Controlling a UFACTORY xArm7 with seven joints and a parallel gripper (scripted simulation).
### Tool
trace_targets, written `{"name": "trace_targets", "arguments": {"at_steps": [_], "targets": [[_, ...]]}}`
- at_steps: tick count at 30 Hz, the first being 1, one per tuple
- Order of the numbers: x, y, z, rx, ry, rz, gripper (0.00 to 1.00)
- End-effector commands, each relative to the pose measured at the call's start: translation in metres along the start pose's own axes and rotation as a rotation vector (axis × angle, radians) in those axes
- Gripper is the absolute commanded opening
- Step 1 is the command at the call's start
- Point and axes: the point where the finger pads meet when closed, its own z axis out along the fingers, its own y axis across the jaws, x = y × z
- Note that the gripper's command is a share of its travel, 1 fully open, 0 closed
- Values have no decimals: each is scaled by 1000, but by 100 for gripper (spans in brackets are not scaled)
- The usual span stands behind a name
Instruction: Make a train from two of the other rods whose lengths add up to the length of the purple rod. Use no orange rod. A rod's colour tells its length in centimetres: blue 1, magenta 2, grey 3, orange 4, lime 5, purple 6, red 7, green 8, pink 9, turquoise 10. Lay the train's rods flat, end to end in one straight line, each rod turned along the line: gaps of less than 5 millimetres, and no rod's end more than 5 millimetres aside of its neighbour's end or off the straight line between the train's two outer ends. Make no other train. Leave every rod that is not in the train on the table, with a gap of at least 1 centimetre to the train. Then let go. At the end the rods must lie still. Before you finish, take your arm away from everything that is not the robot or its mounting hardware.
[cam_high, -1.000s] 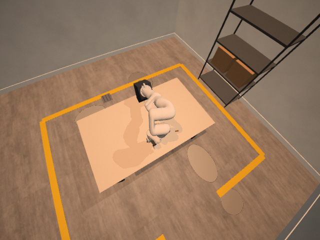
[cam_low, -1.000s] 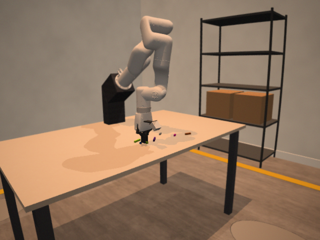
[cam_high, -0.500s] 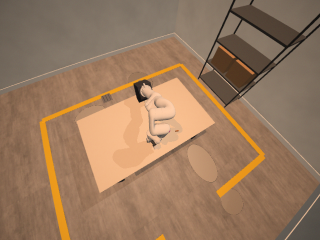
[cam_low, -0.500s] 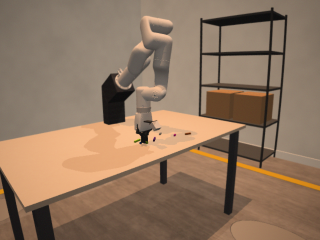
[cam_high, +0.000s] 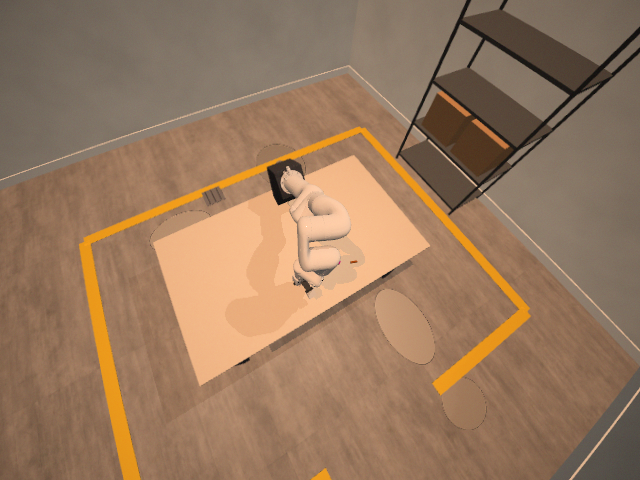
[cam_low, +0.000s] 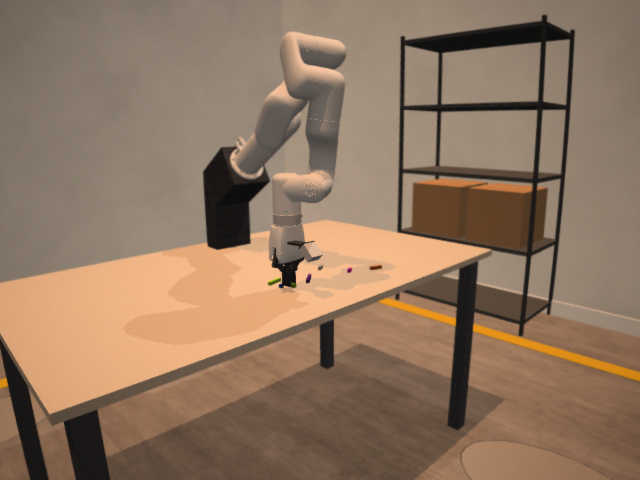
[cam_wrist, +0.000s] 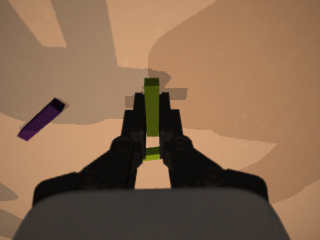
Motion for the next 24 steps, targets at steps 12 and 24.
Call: {"name": "trace_targets", "arguments": {"at_steps": [12,24], "targets": [[0,1,3,-1,1,1,4],[0,1,11,-1,1,1,4]]}}
